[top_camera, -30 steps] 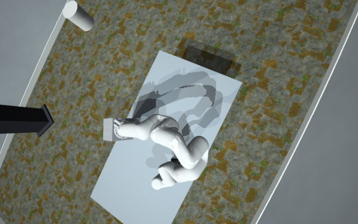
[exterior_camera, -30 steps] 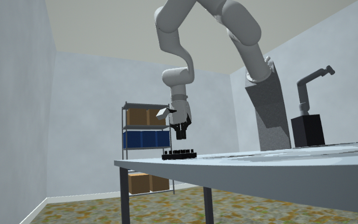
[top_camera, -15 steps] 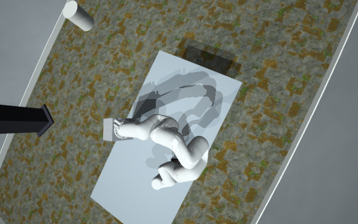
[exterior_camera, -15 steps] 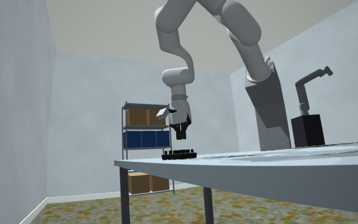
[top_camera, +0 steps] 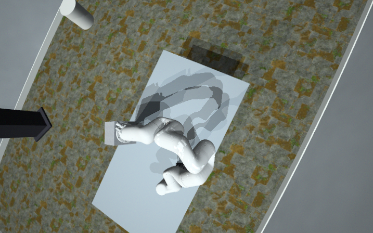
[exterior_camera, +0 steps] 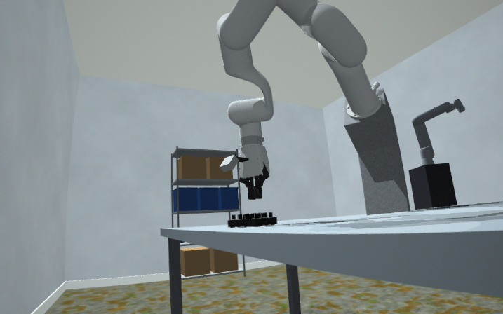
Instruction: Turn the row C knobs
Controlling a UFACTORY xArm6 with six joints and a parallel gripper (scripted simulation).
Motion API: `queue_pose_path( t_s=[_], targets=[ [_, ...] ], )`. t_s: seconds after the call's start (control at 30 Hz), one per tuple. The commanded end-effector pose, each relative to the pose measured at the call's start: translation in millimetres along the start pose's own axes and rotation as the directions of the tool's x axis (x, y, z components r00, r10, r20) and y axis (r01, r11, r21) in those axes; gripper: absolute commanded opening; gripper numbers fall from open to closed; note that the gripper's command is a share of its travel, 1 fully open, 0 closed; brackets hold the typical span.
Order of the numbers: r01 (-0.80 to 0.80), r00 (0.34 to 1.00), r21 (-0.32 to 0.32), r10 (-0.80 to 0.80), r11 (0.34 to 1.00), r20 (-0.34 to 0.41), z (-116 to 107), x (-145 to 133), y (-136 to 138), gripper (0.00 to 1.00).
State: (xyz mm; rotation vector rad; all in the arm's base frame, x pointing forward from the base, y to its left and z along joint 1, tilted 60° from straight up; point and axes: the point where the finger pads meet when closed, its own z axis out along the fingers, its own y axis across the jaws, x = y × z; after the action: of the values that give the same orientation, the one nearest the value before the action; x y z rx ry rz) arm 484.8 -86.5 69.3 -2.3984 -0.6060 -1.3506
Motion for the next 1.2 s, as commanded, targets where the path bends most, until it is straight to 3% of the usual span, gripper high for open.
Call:
queue_pose_path(
  t_s=[0.0, 1.17],
  targets=[
    [0.000, 1.000, -0.002, 0.000, 1.000, 0.000, 2, 0, 1, 0.19],
    [0.000, 1.000, -0.002, 0.000, 1.000, 0.000, 38, -1, 1, 0.19]
  ],
)
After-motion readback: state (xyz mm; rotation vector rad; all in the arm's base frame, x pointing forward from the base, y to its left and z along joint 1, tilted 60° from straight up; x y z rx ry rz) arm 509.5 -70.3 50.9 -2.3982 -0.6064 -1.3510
